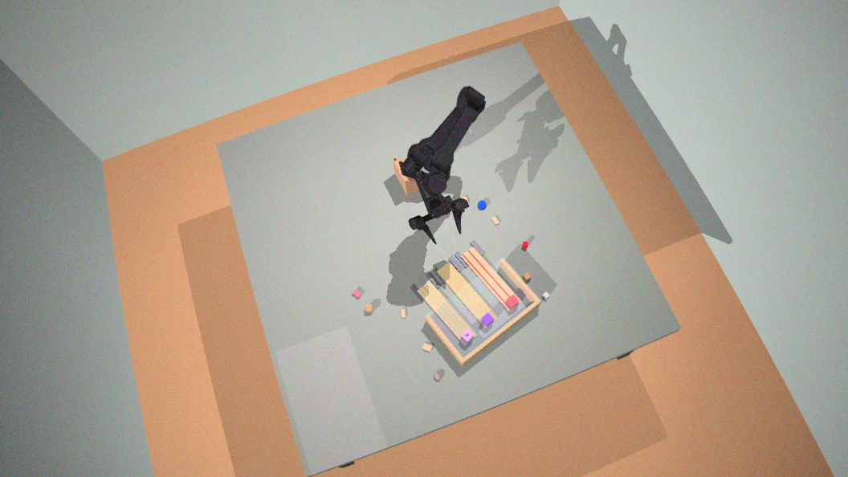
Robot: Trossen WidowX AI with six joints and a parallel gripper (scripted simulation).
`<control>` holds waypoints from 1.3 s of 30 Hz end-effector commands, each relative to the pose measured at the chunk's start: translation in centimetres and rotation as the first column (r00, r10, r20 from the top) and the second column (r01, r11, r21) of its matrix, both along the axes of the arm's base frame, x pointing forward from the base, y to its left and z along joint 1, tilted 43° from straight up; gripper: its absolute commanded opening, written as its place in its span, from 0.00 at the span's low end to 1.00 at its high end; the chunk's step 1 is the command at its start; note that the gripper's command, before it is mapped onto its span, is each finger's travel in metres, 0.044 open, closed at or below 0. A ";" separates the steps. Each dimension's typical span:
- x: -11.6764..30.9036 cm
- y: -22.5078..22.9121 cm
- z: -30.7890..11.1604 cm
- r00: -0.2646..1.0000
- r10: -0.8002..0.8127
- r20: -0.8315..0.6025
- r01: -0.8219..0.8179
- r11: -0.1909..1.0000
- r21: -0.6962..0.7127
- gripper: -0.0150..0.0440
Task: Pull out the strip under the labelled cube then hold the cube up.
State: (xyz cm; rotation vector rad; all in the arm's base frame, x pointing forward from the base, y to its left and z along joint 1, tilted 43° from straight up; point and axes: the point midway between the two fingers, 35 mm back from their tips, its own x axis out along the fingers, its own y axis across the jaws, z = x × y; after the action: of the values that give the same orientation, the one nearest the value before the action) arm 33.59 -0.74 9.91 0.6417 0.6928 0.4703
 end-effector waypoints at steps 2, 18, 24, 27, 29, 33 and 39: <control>1.0 -0.1 -0.2 0.999 0.028 -0.019 -0.028 0.999 -0.022 0.80; 9.3 0.3 -7.3 0.879 0.353 -0.320 -0.414 0.899 -0.146 0.25; 9.8 1.1 -11.4 0.750 0.505 -0.426 -0.601 0.790 -0.121 0.25; 9.5 1.5 -13.4 0.664 0.583 -0.468 -0.691 0.718 -0.087 0.25; 9.2 1.8 -14.6 0.607 0.628 -0.487 -0.741 0.669 -0.059 0.25; 9.2 1.9 -15.0 0.585 0.644 -0.493 -0.757 0.651 -0.049 0.25; 9.1 2.1 -15.2 0.585 0.644 -0.493 -0.757 0.651 -0.049 0.25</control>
State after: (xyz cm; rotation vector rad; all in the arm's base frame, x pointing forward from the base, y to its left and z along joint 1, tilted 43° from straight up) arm 42.72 1.23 -4.89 0.1876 1.4423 0.9738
